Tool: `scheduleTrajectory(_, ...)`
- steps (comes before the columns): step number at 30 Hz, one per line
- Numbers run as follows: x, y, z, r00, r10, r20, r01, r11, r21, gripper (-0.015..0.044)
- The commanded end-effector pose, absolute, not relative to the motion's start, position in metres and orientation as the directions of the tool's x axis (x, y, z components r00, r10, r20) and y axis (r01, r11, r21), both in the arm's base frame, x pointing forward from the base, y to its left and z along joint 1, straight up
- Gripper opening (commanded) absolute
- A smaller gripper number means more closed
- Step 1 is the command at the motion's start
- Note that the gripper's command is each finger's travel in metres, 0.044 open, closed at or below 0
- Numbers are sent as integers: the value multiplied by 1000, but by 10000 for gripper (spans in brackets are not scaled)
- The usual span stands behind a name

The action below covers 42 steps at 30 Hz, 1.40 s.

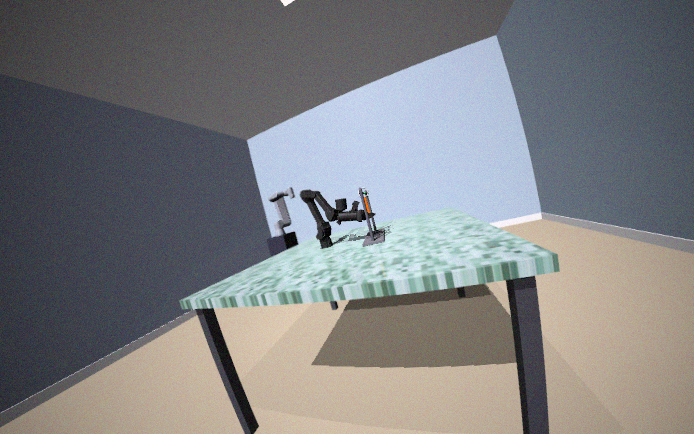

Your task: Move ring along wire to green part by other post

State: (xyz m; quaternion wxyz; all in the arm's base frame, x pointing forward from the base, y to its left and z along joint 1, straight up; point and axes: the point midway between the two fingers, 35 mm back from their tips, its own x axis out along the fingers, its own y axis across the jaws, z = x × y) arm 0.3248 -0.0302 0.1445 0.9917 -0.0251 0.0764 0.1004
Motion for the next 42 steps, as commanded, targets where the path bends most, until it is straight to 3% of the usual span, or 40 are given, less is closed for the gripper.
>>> scheduleTrajectory(1, 323, -26, 142, 966, 201, -164, -211, 976, -44, -150)
scheduleTrajectory(18, 319, -10, 141, 964, 205, -171, -213, 976, -32, -150)
scheduleTrajectory(32, 298, 6, 143, 929, 182, -321, -183, 983, 27, -150)
scheduleTrajectory(42, 295, 18, 144, 927, 183, -328, -177, 983, 47, -150)
